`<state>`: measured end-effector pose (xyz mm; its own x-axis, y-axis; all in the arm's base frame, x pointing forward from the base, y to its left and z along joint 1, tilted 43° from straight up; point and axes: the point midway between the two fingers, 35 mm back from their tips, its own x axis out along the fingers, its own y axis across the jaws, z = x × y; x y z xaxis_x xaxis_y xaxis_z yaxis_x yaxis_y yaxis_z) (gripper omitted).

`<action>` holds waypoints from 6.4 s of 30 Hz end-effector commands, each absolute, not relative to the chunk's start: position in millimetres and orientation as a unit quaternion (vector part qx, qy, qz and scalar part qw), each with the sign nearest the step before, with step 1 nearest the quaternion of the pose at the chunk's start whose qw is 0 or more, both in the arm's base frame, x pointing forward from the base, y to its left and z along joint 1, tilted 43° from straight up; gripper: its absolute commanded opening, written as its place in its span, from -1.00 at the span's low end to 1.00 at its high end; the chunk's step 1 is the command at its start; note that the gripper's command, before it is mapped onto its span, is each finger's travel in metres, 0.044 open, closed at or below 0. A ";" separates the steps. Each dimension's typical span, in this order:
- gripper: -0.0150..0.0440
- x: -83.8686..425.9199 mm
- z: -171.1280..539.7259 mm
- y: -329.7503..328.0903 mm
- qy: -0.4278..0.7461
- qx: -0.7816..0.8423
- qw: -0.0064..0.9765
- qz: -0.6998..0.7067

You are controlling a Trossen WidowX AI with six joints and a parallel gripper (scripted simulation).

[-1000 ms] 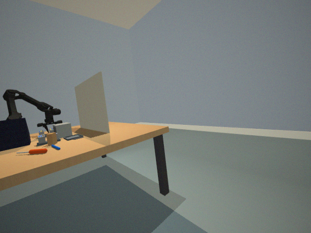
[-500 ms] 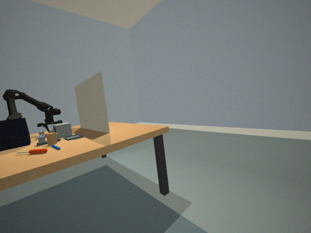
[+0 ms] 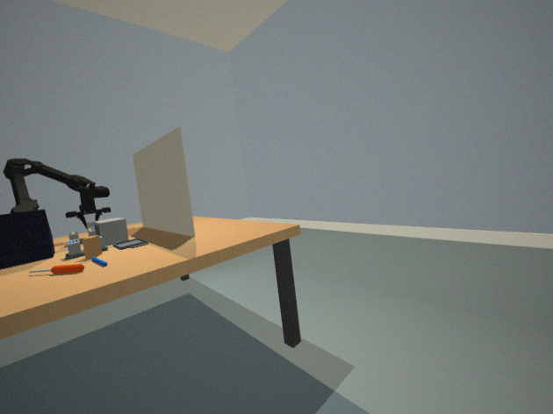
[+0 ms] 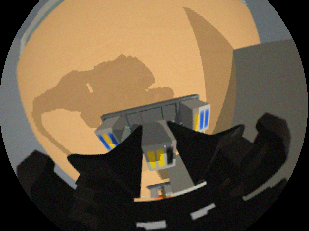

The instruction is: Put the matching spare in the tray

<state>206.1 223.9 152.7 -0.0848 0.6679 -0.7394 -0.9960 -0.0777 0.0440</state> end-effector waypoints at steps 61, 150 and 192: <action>-0.49 342.7 133.6 30.3 0.334 -0.292 0.624 0.644; -0.49 362.8 -57.9 -123.4 0.287 -0.293 0.617 0.672; -0.49 363.3 -89.2 -97.1 0.287 -0.293 0.617 0.672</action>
